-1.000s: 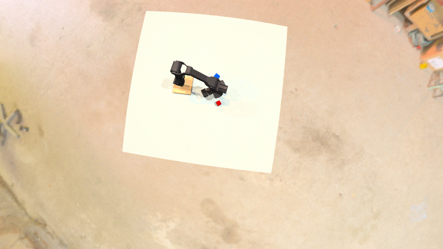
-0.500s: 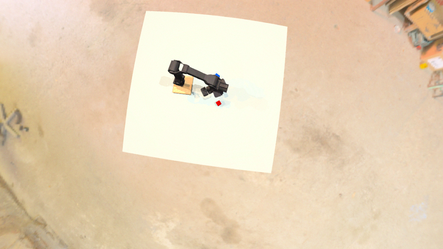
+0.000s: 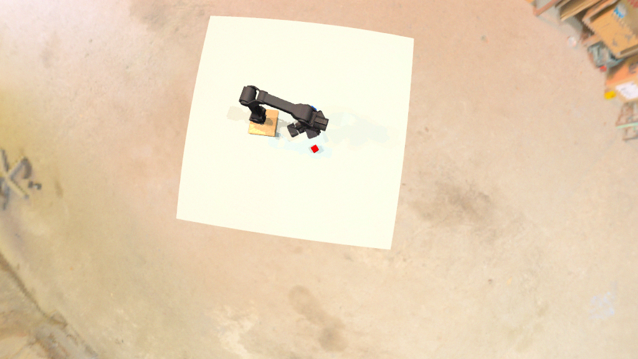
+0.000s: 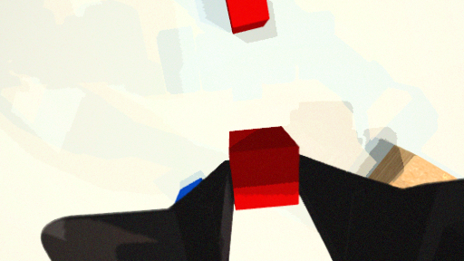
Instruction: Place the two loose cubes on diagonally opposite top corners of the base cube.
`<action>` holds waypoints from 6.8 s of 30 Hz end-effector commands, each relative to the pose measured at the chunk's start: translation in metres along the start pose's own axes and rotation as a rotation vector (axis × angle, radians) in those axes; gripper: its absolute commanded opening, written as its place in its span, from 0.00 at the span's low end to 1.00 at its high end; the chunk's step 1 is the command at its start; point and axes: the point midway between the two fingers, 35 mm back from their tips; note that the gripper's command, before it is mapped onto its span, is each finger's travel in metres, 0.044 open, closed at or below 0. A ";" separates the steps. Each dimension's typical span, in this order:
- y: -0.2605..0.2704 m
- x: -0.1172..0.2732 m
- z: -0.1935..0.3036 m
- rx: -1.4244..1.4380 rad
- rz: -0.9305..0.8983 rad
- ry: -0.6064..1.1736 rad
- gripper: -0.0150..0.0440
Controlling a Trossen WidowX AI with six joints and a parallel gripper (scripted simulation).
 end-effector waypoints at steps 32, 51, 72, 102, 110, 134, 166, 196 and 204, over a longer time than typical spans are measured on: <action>0.079 -0.035 0.057 -0.358 -0.009 0.007 0.43; 0.086 -0.046 0.065 -0.398 -0.010 0.008 0.43; 0.086 -0.067 0.065 -0.403 -0.010 0.009 0.43; 0.086 -0.053 0.065 -0.398 -0.008 0.007 0.60; 0.086 -0.040 0.065 -0.398 -0.008 0.007 0.60; 0.001 -0.003 -0.073 0.012 -0.001 -0.007 0.70; -0.034 -0.074 -0.101 0.118 0.001 -0.009 0.70; -0.034 -0.104 -0.101 0.118 0.001 -0.009 0.43; -0.033 -0.082 -0.104 0.118 0.001 -0.009 0.43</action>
Point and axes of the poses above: the point midway between the two fingers, 35 mm back from their tips, its own x axis back along the fingers, its own y axis across the jaws, z = x × y, and after that the axes turned 14 degrees about x, right-handed
